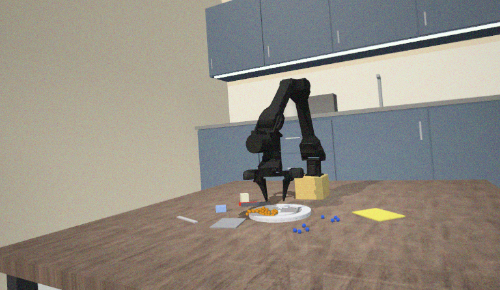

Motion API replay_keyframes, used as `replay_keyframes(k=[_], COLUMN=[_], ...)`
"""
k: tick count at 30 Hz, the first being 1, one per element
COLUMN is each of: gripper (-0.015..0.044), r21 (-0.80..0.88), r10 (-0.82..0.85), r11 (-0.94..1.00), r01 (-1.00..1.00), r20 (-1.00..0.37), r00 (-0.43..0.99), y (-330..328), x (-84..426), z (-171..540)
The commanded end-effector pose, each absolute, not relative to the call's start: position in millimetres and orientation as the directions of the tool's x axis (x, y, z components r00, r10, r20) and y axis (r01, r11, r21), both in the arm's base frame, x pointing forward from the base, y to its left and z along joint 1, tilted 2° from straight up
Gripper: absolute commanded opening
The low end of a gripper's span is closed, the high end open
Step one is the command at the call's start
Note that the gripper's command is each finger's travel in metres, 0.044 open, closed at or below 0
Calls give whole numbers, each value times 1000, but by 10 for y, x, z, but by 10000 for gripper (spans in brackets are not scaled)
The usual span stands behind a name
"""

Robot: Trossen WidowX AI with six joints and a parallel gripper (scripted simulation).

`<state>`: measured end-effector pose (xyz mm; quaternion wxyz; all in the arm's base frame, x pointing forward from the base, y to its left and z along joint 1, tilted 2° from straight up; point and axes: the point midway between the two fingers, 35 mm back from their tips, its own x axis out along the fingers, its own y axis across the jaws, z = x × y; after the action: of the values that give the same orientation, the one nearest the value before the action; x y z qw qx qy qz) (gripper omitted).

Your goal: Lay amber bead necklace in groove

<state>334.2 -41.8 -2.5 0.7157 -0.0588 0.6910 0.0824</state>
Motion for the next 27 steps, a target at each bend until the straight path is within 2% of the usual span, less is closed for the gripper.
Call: replay_keyframes(k=[1,20,27], gripper=[249,123,120], r21=[30,33,33], r10=[37,37,37], r11=[979,979,978], r01=[-199,-203,-204], r20=[-999,-999,-999], r00=[31,19,16], y=[-418,-407,-404], x=[3342,3320,3309], z=[-25,-288,-360])
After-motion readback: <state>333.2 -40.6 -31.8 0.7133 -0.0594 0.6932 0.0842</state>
